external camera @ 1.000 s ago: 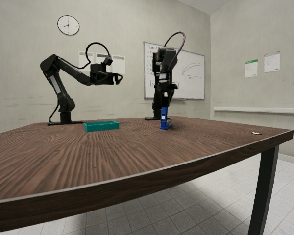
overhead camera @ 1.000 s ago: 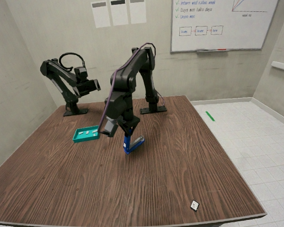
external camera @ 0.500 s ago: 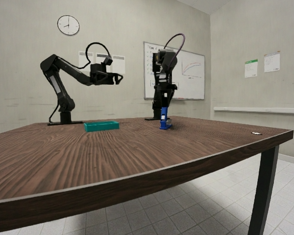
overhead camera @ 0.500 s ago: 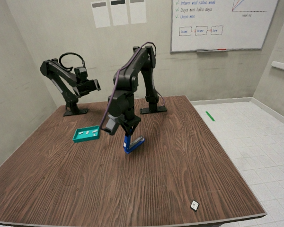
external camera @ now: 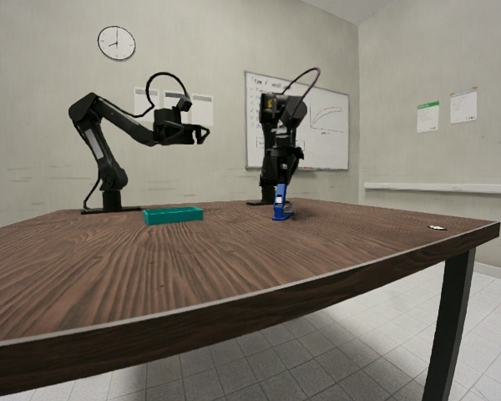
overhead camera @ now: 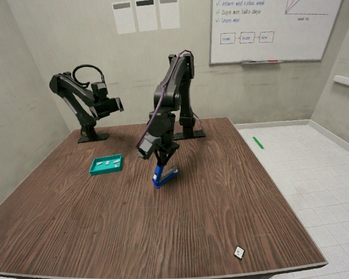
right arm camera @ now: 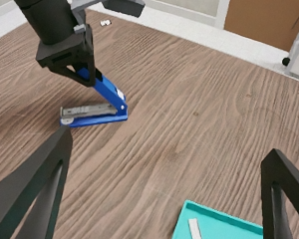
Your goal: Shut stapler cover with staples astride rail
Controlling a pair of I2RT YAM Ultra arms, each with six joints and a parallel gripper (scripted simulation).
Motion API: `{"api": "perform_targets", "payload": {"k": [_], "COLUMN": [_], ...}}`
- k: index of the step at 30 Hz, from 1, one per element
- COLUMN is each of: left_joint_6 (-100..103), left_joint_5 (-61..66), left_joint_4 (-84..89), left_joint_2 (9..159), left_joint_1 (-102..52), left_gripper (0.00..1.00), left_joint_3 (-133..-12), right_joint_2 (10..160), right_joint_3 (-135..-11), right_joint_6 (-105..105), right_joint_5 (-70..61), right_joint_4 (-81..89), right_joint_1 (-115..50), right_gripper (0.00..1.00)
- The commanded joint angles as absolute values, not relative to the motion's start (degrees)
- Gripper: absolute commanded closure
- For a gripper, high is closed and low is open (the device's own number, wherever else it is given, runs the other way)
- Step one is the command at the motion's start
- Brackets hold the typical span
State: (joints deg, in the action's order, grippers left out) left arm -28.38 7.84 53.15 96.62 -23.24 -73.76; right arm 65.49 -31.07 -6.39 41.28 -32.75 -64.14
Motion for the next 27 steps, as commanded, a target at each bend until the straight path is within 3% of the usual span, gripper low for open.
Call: {"api": "perform_targets", "payload": {"k": [1,27], "left_joint_6": [-29.64,-32.69], "left_joint_5": [10.24,22.98], "left_joint_4": [48.87,22.46], "left_joint_2": [93.47,80.98], "left_joint_1": [-22.02,-14.14], "left_gripper": [1.00,1.00], "left_joint_3": [-70.77,-46.07], "right_joint_2": [65.99,65.99], "right_joint_3": [-33.00,-33.00], "right_joint_6": [-6.44,-6.44], "right_joint_5": [41.93,41.93], "right_joint_4": [-33.46,-33.46], "right_joint_1": [-64.45,-64.45], "right_gripper": [0.00,0.00]}}
